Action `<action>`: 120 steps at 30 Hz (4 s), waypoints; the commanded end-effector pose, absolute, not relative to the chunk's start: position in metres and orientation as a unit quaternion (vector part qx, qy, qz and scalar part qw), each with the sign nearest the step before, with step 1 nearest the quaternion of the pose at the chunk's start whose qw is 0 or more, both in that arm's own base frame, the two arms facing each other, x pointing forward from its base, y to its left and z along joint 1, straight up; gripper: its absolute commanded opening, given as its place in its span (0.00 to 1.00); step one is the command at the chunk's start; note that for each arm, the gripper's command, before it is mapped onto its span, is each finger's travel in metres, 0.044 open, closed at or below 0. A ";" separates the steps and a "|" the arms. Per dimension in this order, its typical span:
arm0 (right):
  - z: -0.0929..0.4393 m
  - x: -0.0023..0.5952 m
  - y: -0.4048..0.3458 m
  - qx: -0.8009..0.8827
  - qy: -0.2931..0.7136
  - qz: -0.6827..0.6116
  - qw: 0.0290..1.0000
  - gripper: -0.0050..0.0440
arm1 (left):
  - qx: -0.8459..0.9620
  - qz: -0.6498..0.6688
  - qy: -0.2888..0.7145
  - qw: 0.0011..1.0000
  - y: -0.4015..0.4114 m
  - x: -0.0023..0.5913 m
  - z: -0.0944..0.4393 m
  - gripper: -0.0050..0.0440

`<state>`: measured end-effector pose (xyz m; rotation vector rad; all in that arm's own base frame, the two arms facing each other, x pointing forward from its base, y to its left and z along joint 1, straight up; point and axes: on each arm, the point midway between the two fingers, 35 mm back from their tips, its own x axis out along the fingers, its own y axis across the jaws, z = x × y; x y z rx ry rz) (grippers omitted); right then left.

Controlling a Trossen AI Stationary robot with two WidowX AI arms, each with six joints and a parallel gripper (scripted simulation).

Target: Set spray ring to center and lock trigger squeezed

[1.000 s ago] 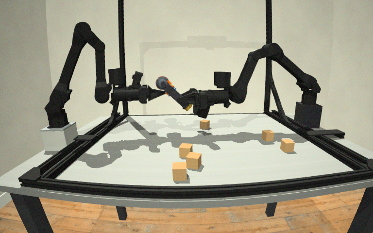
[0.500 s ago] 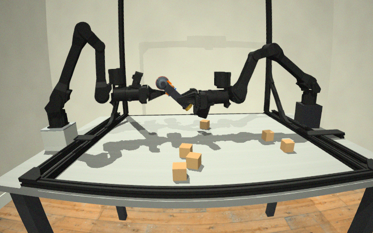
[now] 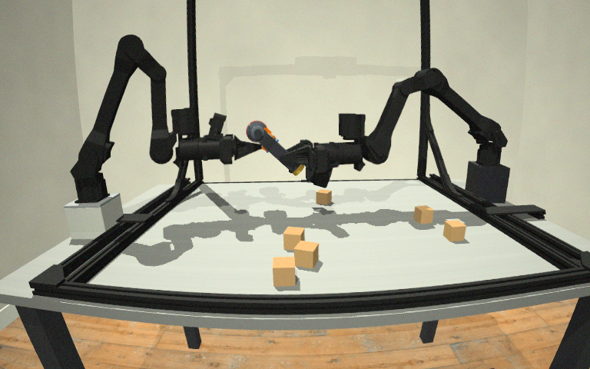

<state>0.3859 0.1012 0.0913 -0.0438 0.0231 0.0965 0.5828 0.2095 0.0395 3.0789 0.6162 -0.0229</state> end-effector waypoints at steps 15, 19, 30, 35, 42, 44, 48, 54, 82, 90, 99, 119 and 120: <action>0.091 0.386 0.101 -0.021 0.012 0.048 0.999 0.10 | 0.981 0.000 0.195 0.000 0.209 0.584 0.044 0.10; 0.091 0.386 0.101 -0.021 0.012 0.048 0.999 0.10 | 0.981 0.000 0.195 0.000 0.209 0.584 0.044 0.10; 0.091 0.386 0.101 -0.021 0.012 0.048 0.999 0.10 | 0.981 0.000 0.195 0.000 0.209 0.584 0.044 0.10; 0.091 0.386 0.101 -0.021 0.012 0.048 0.999 0.10 | 0.981 0.000 0.195 0.000 0.209 0.584 0.044 0.10; 0.091 0.386 0.101 -0.021 0.012 0.048 0.999 0.10 | 0.981 0.000 0.195 0.000 0.209 0.584 0.044 0.10; 0.091 0.386 0.101 -0.021 0.012 0.048 0.999 0.10 | 0.981 0.000 0.195 0.000 0.209 0.584 0.044 0.10; 0.091 0.386 0.101 -0.021 0.012 0.048 0.999 0.10 | 0.981 0.000 0.195 0.000 0.209 0.584 0.044 0.10; 0.091 0.386 0.101 -0.021 0.012 0.048 0.999 0.10 | 0.981 0.000 0.195 0.000 0.209 0.584 0.044 0.10; 0.091 0.386 0.101 -0.021 0.012 0.048 0.999 0.10 | 0.981 0.000 0.195 0.000 0.209 0.584 0.044 0.10; 0.092 0.381 0.103 -0.048 0.012 0.047 0.998 0.30 | 0.981 0.000 0.195 0.000 0.209 0.584 0.044 0.10; 0.094 0.365 0.111 -0.129 0.012 0.047 0.990 0.69 | 0.981 0.000 0.195 0.000 0.209 0.584 0.044 0.10; 0.097 0.328 0.122 -0.310 0.011 0.048 0.950 0.92 | 0.981 0.000 0.195 0.000 0.209 0.584 0.044 0.10; 0.097 0.326 0.122 -0.319 0.011 0.048 0.946 0.92 | 0.981 0.000 0.195 0.000 0.209 0.584 0.044 0.10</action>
